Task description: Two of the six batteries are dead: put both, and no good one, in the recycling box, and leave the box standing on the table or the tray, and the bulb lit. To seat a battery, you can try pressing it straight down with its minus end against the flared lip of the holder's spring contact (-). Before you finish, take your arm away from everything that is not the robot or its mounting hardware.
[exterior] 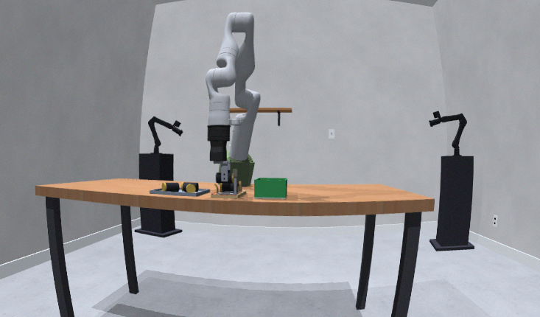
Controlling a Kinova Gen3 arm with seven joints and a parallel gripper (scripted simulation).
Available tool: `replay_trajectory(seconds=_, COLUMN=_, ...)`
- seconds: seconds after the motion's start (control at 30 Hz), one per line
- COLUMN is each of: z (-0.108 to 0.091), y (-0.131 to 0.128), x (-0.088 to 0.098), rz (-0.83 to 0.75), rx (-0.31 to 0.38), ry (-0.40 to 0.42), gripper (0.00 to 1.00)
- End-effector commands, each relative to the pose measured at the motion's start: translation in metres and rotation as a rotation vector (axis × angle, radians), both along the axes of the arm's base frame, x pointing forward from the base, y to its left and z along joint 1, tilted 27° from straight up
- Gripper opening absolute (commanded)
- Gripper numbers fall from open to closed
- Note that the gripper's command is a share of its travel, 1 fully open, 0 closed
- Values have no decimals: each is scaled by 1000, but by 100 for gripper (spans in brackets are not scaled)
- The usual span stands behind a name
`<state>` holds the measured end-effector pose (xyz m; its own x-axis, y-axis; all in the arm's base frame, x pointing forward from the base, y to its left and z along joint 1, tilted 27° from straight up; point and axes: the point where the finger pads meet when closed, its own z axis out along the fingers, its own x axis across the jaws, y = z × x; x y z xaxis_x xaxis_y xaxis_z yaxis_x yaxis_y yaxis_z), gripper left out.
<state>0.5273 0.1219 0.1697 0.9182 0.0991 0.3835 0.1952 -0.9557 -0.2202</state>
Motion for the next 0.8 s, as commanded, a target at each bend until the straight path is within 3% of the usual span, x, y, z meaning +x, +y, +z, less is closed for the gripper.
replay_trajectory(seconds=0.0, z=11, y=-5, x=2, rz=-7, rx=-2, ry=-16, gripper=57)
replay_trajectory(seconds=0.33, z=16, y=-7, x=0, rz=-7, rx=-2, ry=-16, gripper=57)
replay_trajectory(seconds=0.53, z=33, y=-12, x=-7, rz=-7, rx=-2, ry=-16, gripper=57)
replay_trajectory(seconds=0.77, z=72, y=-24, x=-23, rz=-7, rx=-2, ry=-16, gripper=57)
